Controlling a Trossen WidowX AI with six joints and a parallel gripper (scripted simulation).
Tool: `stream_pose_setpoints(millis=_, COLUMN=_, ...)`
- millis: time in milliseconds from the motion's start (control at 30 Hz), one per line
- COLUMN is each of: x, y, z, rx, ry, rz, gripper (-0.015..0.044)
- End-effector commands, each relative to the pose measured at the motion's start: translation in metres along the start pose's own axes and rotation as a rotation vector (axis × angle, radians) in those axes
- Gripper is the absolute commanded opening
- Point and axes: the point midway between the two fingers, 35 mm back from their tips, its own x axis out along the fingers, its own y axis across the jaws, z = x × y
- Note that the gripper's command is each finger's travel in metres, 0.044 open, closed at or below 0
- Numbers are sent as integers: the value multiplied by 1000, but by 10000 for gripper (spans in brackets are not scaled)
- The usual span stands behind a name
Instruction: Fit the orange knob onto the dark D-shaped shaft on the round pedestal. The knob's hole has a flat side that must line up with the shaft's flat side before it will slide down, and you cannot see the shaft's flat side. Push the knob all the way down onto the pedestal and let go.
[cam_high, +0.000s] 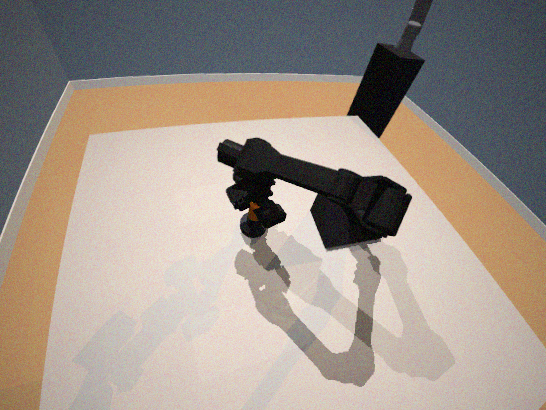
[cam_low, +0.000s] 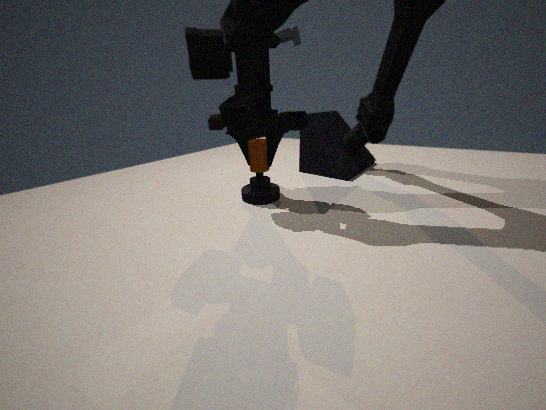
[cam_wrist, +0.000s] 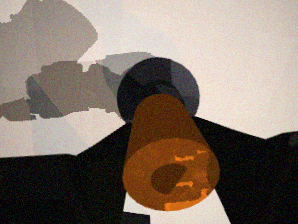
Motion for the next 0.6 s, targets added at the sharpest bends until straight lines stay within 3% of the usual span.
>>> stream_pose_setpoints(millis=0, x=-3, y=-2, z=2, rx=-92, ry=-5, rz=-5, gripper=0)
stream_pose_setpoints(millis=567, x=-1, y=-1, z=-1, rx=-176, ry=-5, rz=-5, gripper=0)
